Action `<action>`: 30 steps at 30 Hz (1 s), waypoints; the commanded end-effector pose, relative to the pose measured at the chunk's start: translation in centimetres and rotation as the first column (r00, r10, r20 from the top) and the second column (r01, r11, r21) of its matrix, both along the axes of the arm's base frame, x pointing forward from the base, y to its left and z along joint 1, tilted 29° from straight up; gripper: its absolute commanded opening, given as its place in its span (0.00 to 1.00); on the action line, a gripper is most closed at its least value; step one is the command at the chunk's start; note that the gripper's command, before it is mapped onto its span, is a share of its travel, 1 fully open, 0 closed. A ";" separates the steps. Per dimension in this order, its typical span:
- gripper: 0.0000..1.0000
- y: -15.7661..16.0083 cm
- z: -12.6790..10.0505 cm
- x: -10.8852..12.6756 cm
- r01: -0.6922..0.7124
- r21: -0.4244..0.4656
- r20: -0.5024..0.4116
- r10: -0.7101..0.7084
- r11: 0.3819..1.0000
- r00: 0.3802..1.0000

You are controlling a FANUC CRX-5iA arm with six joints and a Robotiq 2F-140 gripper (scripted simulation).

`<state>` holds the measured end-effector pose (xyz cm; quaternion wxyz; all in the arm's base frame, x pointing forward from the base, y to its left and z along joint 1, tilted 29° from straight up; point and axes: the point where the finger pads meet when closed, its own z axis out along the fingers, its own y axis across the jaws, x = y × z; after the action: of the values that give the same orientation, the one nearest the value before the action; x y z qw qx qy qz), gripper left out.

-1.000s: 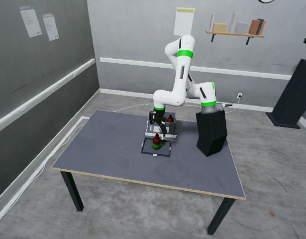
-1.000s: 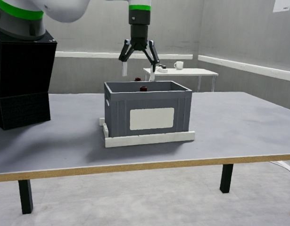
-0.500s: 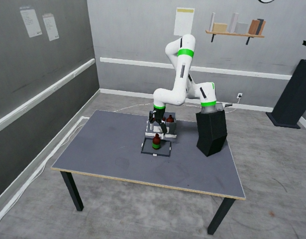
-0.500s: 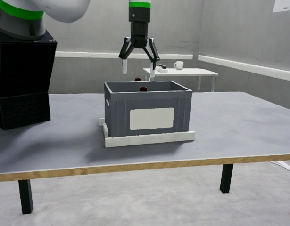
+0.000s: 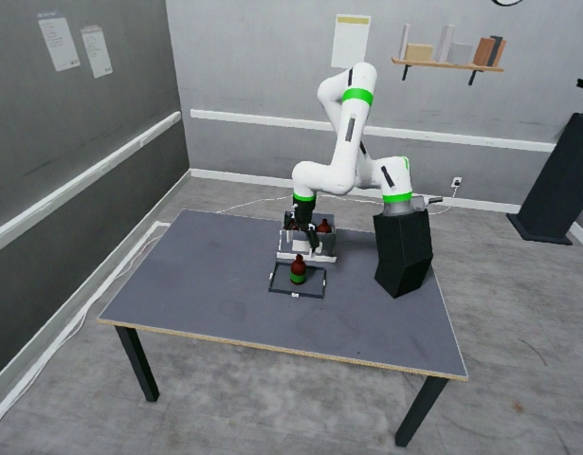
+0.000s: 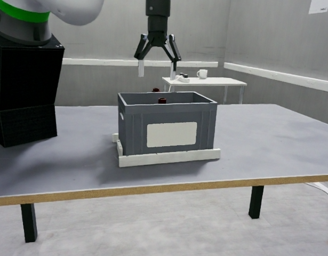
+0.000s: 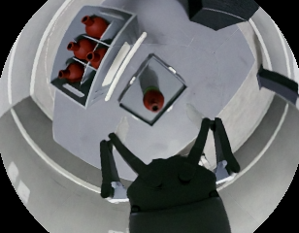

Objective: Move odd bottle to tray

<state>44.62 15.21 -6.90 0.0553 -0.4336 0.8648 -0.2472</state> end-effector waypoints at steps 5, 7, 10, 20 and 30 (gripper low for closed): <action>1.00 0.6 1.4 -0.4 -0.001 0.001 0.001 0.001 1.000 1.000; 1.00 0.8 1.8 -0.6 -0.001 0.001 0.001 0.001 1.000 1.000; 1.00 1.1 2.5 -0.8 -0.001 0.001 0.001 0.001 1.000 1.000; 1.00 1.6 3.7 -1.3 -0.001 0.001 0.001 0.001 1.000 1.000; 1.00 1.8 4.1 -1.4 -0.001 0.001 0.001 0.001 1.000 1.000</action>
<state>43.18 16.97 -2.84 0.0551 -0.4335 0.8648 -0.2473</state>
